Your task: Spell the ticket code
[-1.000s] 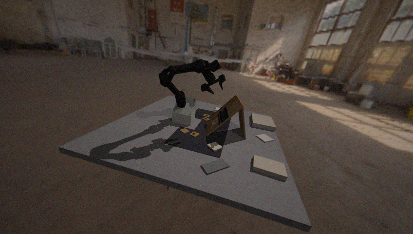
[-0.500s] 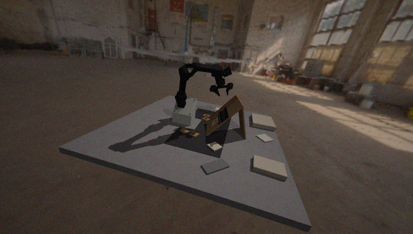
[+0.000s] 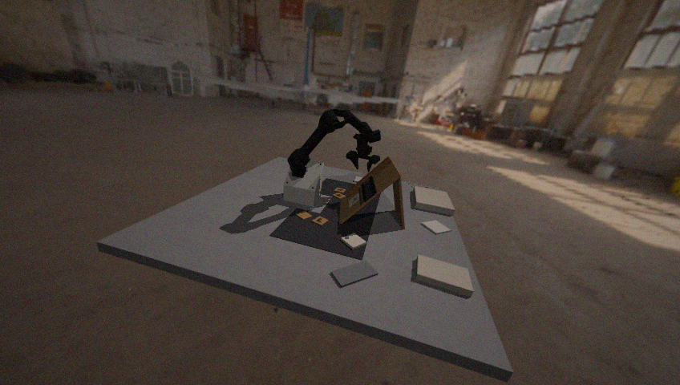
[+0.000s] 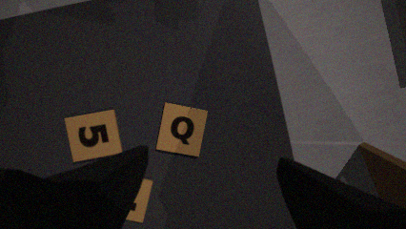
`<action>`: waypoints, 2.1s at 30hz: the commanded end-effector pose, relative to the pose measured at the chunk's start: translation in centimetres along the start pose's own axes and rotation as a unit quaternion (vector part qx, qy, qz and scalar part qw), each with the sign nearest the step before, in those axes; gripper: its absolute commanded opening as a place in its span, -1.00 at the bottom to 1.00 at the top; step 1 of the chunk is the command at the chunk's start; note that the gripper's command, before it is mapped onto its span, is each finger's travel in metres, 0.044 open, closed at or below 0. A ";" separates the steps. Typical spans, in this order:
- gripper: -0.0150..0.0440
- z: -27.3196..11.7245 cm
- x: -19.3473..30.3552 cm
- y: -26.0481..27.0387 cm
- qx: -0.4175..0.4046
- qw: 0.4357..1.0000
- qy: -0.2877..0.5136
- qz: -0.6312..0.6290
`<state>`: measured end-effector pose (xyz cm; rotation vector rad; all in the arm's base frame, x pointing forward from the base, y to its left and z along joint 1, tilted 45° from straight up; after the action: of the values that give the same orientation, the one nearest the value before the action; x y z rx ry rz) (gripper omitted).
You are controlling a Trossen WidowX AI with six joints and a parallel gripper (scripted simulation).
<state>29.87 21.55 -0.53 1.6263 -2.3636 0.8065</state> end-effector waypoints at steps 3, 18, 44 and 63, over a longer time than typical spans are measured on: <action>0.66 7.5 -0.7 1.3 -0.014 0.995 0.089 0.046; 0.66 10.8 -0.2 1.4 -0.018 0.990 0.129 0.057; 0.66 14.3 0.6 1.7 -0.018 0.990 0.130 0.057; 0.66 16.0 1.1 1.8 -0.017 0.990 0.130 0.057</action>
<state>30.59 13.06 -14.05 1.2865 -2.2939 0.9289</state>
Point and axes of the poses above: the point midway between the two fingers, 35 mm back from their tips, its own z axis out along the fingers, its own y axis across the jaws, x = y × z, the point moved 10 cm from there along -z, back along the fingers, and after that the axes turned 4 degrees about z, right-handed, at the moved point
